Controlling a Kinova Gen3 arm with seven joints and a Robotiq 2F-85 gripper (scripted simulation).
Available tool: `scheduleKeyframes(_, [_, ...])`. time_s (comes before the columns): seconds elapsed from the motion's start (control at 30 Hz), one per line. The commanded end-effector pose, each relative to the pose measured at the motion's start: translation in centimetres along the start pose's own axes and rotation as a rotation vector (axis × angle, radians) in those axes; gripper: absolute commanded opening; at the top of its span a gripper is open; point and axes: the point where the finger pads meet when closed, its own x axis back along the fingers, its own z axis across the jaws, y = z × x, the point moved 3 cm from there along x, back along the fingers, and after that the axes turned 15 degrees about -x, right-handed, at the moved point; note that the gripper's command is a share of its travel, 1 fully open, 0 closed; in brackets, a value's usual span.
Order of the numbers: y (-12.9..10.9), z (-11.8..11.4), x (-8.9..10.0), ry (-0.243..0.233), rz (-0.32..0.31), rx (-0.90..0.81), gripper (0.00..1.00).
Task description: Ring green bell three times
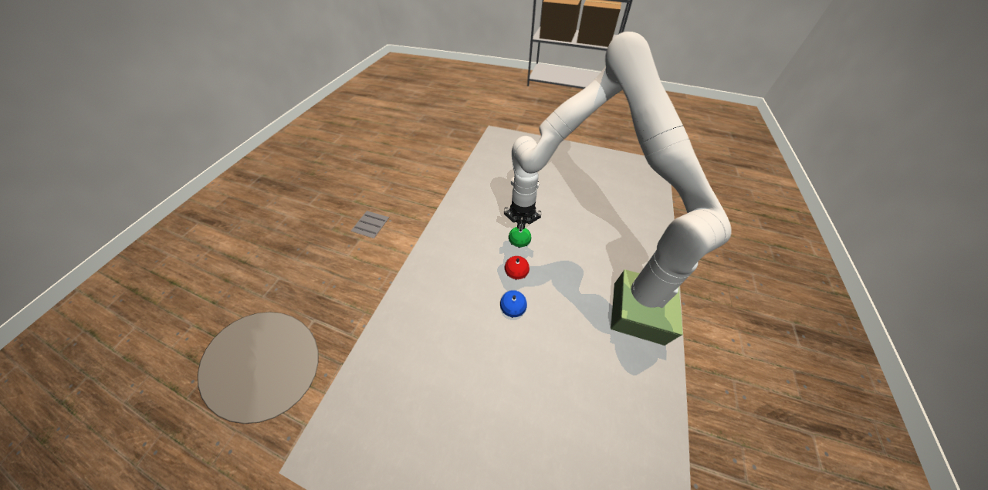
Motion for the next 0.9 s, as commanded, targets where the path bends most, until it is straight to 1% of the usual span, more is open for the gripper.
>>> scheduleKeyframes(0.0, [0.1,0.0,0.2,-0.001,-0.001,0.0,0.0])
scheduleKeyframes(0.17, [0.1,0.0,1.1,-0.001,-0.001,0.0,0.0])
scheduleKeyframes(0.23, [0.1,0.0,1.1,-0.001,-0.001,0.0,0.0])
scheduleKeyframes(0.73, [0.1,0.0,5.1,-0.001,-0.001,0.0,0.0])
scheduleKeyframes(0.8, [0.1,0.0,5.1,-0.001,-0.001,0.0,0.0])
scheduleKeyframes(0.87, [0.1,0.0,5.6,-0.001,-0.001,0.0,0.0])
